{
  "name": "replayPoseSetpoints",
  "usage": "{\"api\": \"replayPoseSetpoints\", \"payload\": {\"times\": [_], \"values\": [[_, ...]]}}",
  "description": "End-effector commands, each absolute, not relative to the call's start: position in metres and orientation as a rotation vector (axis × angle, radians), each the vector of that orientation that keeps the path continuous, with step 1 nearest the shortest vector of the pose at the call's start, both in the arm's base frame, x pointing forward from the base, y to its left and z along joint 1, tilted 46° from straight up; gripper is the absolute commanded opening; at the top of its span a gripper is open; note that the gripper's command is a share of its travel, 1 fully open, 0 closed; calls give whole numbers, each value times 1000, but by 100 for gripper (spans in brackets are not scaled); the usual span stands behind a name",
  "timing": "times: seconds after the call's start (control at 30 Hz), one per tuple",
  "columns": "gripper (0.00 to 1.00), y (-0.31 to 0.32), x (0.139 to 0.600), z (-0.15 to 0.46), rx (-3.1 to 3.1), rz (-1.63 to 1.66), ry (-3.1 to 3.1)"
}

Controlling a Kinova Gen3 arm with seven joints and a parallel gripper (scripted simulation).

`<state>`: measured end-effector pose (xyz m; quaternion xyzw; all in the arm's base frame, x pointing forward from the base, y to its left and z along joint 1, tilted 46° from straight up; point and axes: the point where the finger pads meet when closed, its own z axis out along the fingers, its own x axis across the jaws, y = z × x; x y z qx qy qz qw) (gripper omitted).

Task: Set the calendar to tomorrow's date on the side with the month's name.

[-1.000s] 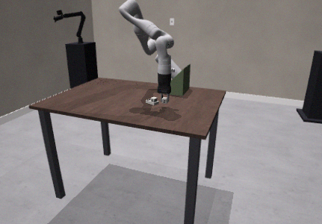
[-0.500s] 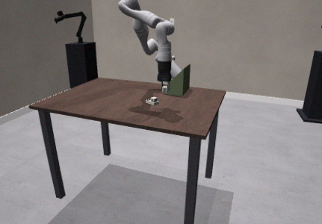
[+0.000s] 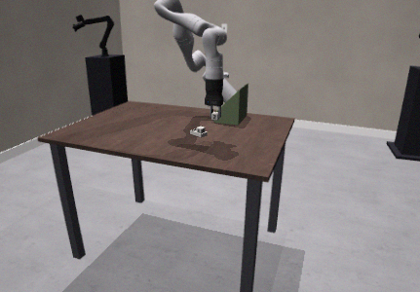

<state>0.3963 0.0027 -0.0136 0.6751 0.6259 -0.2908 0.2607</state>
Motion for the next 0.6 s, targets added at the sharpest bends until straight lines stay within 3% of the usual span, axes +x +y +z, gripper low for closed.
{"api": "replayPoseSetpoints", "payload": {"times": [0.0,0.57], "values": [[57,4,397,-12,1868,-757,1630],[57,4,399,-11,2075,-604,1257]]}}
